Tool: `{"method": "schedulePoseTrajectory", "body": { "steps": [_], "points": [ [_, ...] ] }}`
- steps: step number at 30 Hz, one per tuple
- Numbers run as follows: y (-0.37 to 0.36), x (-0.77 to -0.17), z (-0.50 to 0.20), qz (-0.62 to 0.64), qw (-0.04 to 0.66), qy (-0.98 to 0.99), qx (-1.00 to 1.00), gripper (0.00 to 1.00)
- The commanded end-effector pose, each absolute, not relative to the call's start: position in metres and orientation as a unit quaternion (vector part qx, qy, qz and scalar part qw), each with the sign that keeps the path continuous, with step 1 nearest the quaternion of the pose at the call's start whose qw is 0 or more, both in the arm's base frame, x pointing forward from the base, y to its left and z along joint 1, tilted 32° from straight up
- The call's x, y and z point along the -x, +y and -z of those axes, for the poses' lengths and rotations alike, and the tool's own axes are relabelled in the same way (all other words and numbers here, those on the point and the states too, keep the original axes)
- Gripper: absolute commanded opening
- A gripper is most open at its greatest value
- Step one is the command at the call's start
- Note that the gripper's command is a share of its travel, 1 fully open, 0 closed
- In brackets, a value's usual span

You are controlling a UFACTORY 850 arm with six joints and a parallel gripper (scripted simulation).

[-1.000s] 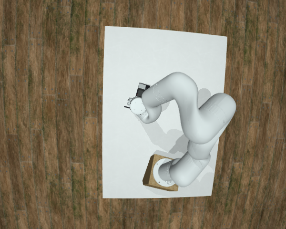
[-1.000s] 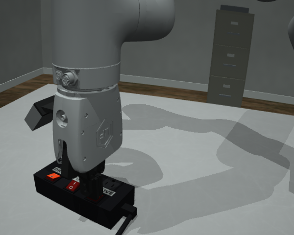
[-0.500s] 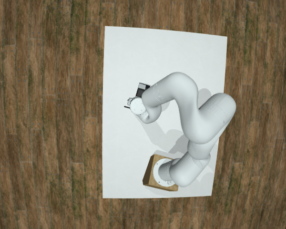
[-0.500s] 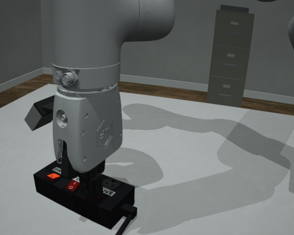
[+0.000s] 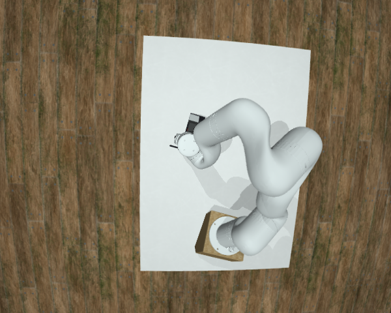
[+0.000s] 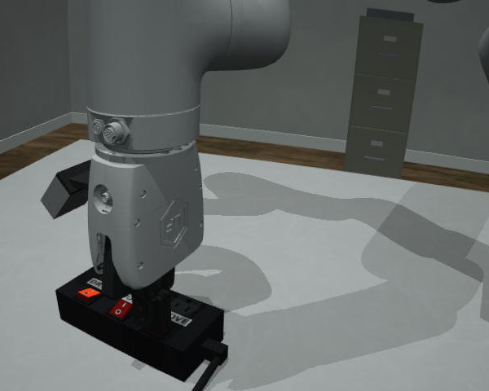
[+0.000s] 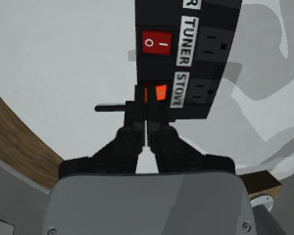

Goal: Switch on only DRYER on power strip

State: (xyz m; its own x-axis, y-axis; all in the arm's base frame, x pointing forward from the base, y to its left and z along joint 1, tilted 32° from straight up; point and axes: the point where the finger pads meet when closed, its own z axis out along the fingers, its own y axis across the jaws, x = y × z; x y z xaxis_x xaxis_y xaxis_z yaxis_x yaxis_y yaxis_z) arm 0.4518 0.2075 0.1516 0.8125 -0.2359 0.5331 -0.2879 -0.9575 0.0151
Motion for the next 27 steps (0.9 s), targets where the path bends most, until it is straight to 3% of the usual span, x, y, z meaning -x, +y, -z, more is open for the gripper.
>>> {"method": "schedulePoseTrajectory", "body": {
  "steps": [1, 27],
  "points": [
    [0.2077, -0.4528, -0.1507, -0.274, 0.047, -0.138, -0.951, 0.00],
    [0.2066, -0.4562, -0.1450, -0.274, 0.047, -0.138, -0.951, 0.00]
  ]
}}
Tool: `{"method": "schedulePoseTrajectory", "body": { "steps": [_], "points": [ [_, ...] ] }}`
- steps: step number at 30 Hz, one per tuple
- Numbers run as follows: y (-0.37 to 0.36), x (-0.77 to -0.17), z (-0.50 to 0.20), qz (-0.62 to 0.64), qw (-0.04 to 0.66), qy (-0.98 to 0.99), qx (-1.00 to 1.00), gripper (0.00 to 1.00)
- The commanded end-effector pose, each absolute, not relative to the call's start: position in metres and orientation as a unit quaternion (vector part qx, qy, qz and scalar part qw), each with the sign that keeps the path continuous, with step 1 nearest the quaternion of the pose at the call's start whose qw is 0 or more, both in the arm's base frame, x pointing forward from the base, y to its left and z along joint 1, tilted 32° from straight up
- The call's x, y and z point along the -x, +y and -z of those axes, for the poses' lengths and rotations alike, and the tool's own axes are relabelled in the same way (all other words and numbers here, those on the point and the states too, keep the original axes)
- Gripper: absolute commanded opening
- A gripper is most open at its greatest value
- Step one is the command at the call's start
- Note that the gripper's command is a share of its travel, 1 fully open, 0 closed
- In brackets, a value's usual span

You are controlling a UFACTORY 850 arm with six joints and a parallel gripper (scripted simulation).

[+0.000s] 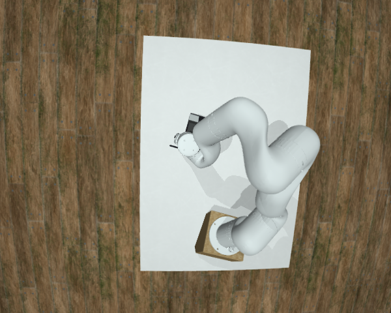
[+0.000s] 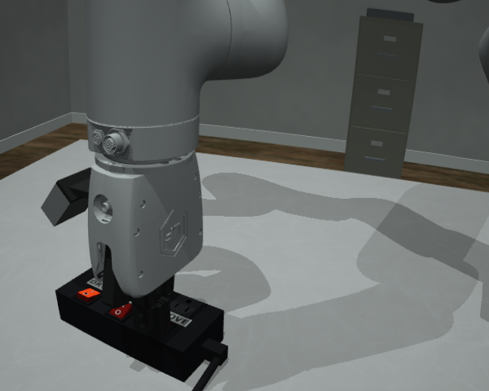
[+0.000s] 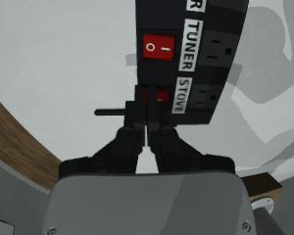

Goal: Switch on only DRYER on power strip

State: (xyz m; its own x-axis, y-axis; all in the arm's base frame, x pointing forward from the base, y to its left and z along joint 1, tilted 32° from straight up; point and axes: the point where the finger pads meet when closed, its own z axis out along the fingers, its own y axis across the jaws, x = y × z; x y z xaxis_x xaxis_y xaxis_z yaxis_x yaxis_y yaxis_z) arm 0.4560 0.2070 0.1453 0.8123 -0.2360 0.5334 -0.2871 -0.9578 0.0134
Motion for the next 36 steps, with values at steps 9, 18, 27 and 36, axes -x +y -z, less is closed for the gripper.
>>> {"method": "schedulePoseTrajectory", "body": {
  "steps": [9, 18, 27, 36],
  "points": [
    [0.207, -0.456, -0.145, -0.274, 0.047, -0.138, -0.951, 0.00],
    [0.208, -0.453, -0.150, -0.274, 0.047, -0.138, -0.951, 0.00],
    [0.212, -0.440, -0.172, -0.274, 0.047, -0.138, -0.951, 0.00],
    [0.213, -0.436, -0.178, -0.274, 0.047, -0.138, -0.951, 0.00]
  ]
}}
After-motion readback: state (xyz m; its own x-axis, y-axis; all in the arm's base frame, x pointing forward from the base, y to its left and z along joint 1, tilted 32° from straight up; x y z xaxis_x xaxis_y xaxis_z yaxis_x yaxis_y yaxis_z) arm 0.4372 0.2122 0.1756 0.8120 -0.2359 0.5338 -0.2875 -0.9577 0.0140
